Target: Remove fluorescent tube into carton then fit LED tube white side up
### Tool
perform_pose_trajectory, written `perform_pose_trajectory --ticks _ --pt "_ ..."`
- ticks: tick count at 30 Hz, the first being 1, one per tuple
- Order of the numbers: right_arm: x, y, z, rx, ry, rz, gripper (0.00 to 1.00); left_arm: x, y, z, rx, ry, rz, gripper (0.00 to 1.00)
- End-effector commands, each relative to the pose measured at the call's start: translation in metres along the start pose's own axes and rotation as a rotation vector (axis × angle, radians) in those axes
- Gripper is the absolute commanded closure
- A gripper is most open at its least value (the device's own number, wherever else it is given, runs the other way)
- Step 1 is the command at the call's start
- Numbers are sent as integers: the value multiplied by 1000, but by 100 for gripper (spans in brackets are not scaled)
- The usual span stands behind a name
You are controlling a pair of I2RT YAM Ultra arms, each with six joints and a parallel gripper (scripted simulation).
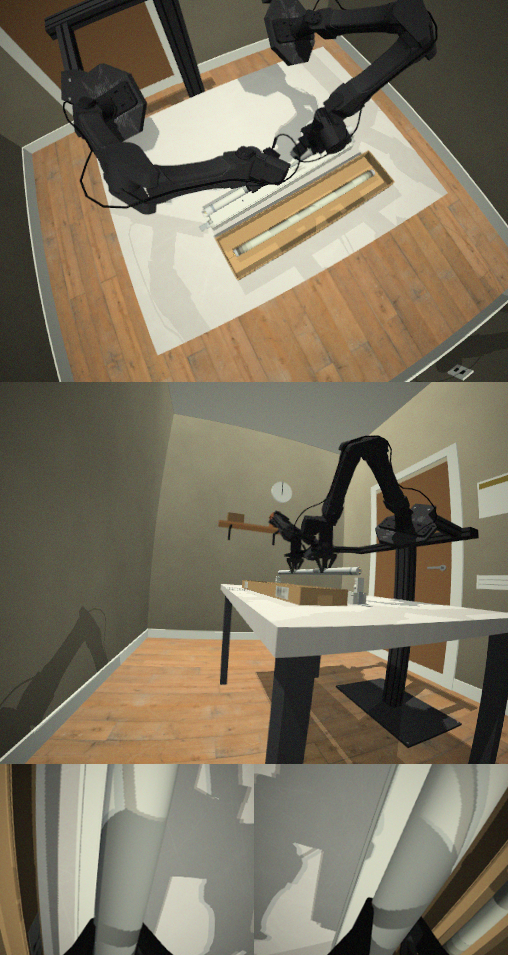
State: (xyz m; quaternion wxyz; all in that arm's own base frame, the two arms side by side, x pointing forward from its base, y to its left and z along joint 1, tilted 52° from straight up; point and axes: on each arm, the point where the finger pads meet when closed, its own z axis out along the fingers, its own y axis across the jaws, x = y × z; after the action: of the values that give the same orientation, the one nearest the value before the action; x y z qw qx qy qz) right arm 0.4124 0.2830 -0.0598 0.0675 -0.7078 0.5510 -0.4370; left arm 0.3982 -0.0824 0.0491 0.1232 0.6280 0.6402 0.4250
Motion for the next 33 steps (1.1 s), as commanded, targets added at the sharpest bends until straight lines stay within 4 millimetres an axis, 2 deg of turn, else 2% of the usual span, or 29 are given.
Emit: perform_pose_trajectory --ticks 1,7,8,9,13,19,21,26,29,30,33 --pt "-18 6 -4 -22 -42 -36 89 -14 18 -11 -27 -66 -15 89" --pt "-23 4 -5 -10 -50 -18 89 -15 23 -10 -41 -70 -38 89" --pt "-17 1 -4 -20 -43 -20 89 -15 20 -8 -30 -66 -24 89" --pt "-22 6 -4 -20 -46 -33 89 -16 27 -12 -46 -73 -39 89" --pt "-25 -1 -2 2 -57 8 89 -16 30 -14 -56 -84 -53 89" --pt "-24 -4 -7 6 -63 12 89 -19 21 -8 -34 -72 -33 89" --pt "-20 3 -7 -5 -57 -2 89 -19 19 -7 -29 -71 -30 89" --pt "-16 2 -9 -4 -57 0 89 -20 17 -7 -27 -70 -27 89" --pt "-18 -5 -12 6 -63 10 89 -19 19 -7 -30 -67 -29 89" --pt "-19 -19 -16 29 -71 20 89 -19 19 -7 -32 -66 -31 89" --pt "-18 -8 -13 11 -65 18 89 -19 19 -7 -31 -66 -30 89"
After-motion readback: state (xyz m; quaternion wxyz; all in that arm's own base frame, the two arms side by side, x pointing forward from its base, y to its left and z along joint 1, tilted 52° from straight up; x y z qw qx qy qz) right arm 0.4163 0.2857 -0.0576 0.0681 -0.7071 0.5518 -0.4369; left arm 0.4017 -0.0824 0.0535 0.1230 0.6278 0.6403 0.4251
